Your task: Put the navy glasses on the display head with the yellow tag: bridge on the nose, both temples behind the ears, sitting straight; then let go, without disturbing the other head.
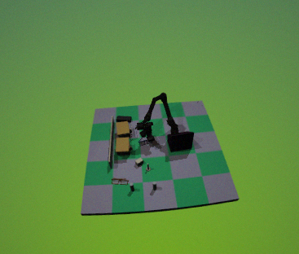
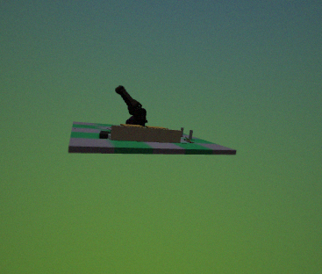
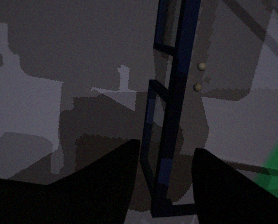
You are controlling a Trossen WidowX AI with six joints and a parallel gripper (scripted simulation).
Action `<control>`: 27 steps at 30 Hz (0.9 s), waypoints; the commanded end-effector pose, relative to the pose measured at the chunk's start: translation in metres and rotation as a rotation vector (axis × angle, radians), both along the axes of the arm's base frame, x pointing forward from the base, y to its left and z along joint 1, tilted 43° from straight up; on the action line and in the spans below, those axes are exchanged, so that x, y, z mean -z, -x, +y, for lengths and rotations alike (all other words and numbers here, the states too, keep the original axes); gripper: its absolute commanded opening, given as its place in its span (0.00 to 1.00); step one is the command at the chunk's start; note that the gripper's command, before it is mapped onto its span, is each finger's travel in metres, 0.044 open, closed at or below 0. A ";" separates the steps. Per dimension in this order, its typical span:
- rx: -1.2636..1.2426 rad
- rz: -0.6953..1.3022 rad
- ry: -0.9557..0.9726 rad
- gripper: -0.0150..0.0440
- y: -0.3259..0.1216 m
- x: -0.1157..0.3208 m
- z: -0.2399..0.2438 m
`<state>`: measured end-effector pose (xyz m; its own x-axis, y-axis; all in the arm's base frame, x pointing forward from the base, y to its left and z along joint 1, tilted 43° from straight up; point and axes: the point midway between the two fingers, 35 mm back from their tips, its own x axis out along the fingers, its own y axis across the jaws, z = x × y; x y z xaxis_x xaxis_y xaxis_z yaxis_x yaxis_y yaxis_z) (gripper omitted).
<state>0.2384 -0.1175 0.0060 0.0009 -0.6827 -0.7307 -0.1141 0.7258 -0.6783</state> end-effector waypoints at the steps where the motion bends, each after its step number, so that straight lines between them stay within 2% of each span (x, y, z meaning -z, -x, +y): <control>1: -0.002 0.010 0.001 0.46 0.002 0.006 -0.004; 25: -0.002 0.010 0.005 0.46 0.005 0.018 -0.021; 27: 0.000 0.011 0.006 0.44 0.005 0.020 -0.020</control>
